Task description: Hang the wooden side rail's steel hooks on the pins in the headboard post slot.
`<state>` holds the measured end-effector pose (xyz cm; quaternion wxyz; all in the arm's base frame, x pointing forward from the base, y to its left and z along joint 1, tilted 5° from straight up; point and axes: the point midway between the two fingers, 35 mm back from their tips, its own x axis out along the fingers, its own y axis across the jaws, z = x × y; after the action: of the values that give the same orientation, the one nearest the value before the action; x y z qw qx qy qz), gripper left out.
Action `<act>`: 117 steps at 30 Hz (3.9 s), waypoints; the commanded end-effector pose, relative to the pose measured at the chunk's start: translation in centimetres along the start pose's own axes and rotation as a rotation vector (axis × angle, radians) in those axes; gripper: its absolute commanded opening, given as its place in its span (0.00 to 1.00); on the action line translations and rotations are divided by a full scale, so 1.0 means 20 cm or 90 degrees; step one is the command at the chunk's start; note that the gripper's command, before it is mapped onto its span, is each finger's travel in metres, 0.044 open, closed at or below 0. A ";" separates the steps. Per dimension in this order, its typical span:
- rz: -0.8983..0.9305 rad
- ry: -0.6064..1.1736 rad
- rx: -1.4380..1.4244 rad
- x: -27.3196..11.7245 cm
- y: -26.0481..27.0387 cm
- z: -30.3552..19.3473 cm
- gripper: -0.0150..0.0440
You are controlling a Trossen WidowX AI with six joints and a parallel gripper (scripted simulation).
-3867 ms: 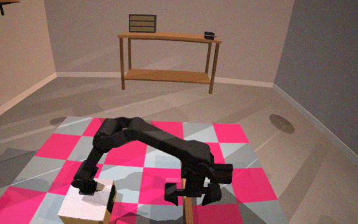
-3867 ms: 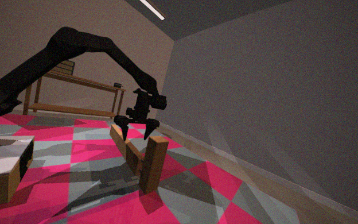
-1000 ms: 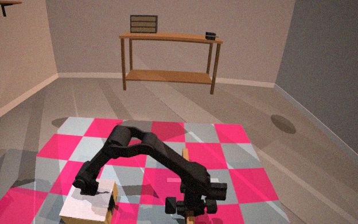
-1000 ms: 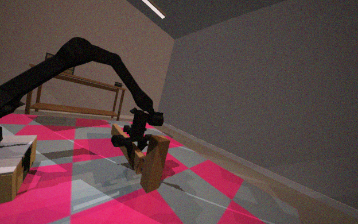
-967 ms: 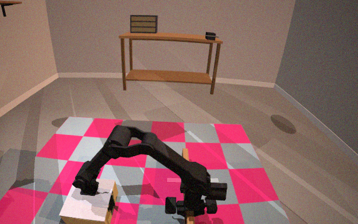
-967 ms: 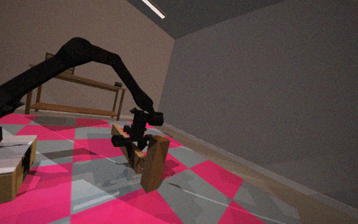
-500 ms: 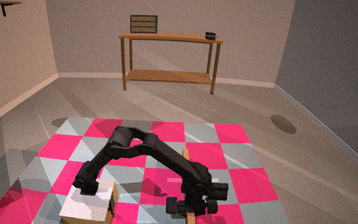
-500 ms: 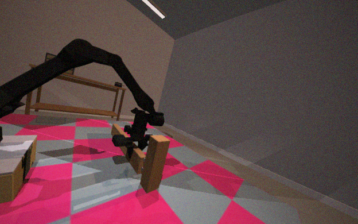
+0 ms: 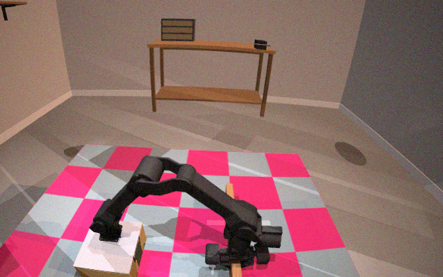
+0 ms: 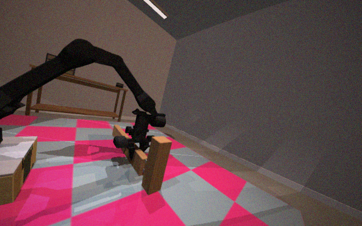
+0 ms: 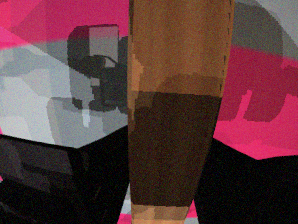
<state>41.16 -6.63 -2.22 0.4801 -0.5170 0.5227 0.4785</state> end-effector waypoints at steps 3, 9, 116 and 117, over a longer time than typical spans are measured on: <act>-0.003 -0.003 0.000 0.00 0.00 0.00 0.25; -0.003 -0.003 0.000 -0.01 0.00 0.00 0.25; -0.003 -0.003 0.000 -0.10 0.00 0.00 0.25; -0.003 -0.003 0.000 -0.10 0.00 0.00 0.25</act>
<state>40.85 -6.51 -0.77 0.4789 -0.5151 0.5233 0.4811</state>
